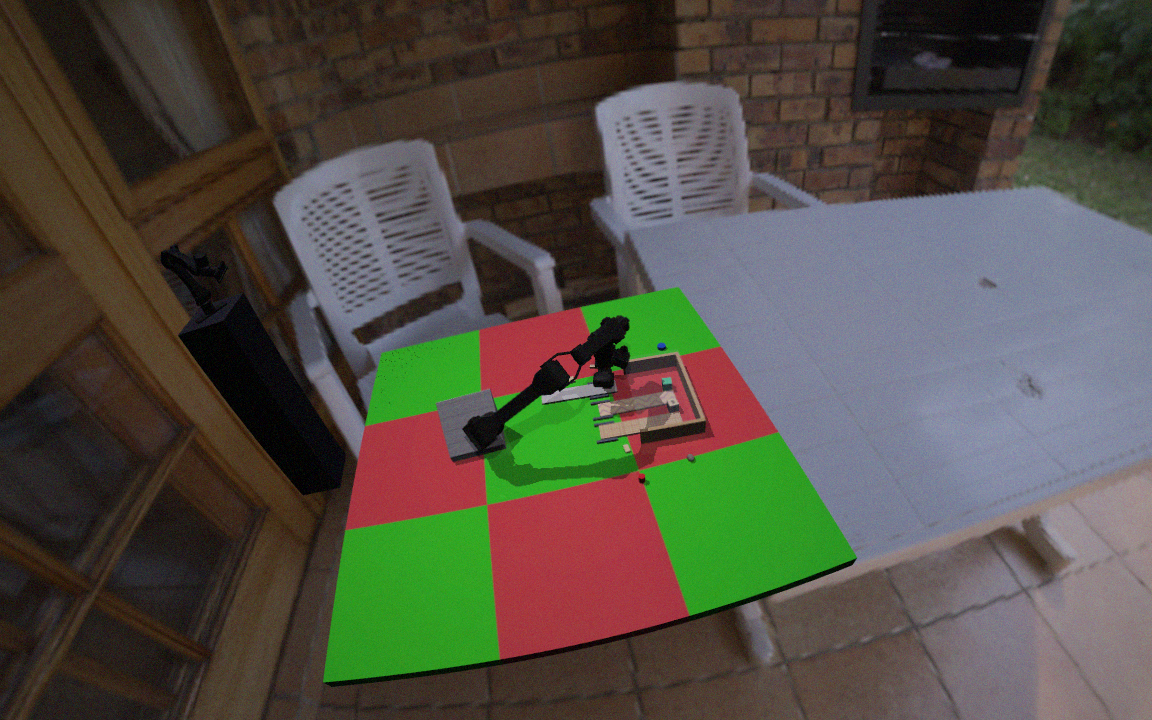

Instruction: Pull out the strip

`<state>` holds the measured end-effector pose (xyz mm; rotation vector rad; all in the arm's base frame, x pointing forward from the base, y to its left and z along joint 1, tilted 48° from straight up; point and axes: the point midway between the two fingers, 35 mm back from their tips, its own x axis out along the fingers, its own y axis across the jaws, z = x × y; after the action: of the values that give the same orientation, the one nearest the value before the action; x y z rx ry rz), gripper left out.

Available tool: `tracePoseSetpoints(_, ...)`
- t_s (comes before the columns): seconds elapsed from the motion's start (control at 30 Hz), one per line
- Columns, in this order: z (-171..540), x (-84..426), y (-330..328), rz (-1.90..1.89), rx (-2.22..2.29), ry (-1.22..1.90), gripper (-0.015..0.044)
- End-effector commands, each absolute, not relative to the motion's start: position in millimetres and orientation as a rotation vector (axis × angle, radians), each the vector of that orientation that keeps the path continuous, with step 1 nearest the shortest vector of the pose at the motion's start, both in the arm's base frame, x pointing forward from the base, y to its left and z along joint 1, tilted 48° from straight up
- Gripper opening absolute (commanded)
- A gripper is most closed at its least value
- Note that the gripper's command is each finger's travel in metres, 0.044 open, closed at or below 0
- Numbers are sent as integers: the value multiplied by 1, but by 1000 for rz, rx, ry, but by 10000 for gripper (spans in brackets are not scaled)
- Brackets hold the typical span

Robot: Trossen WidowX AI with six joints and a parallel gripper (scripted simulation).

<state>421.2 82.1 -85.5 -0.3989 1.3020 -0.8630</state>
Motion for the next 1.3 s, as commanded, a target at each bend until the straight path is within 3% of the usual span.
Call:
tracePoseSetpoints(0.0,-74,412,91,-853,-387,1292,0)
tracePoseSetpoints(1.27,-41,308,88,-852,-392,1295,0)
